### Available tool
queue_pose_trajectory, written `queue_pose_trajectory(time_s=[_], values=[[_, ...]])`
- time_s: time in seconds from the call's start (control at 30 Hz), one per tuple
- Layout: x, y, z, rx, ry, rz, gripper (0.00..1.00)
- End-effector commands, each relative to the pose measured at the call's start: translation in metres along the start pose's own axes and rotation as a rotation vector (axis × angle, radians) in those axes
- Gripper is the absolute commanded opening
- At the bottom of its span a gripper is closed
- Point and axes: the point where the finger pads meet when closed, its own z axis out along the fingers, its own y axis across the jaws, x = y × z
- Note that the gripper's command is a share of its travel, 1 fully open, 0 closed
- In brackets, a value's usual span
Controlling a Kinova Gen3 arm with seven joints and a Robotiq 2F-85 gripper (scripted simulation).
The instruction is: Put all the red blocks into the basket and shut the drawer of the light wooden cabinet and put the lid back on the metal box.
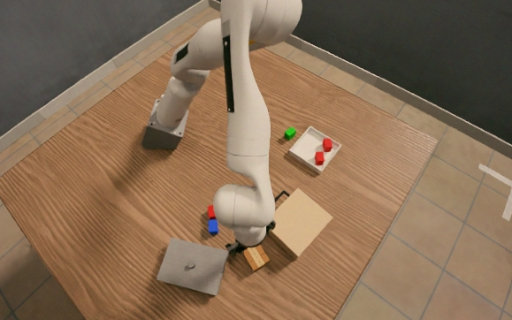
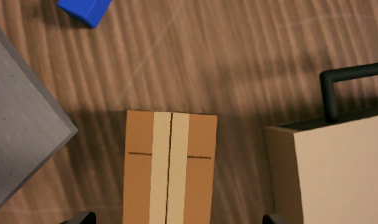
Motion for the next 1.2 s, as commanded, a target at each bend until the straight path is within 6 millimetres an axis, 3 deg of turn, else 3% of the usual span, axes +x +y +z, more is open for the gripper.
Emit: queue_pose_trajectory(time_s=[0.0, 0.4, 0.9, 1.03, 1.17], values=[[-0.004, -0.003, -0.020, 0.010, -0.013, 0.003, 0.83], [-0.004, -0.003, -0.038, 0.010, -0.013, 0.003, 0.83], [-0.002, -0.002, -0.039, 0.009, -0.011, 0.004, 0.83], [0.011, -0.008, -0.038, 0.007, -0.007, 0.031, 0.83], [0.046, -0.026, -0.039, 0.015, -0.016, 0.114, 0.83]])
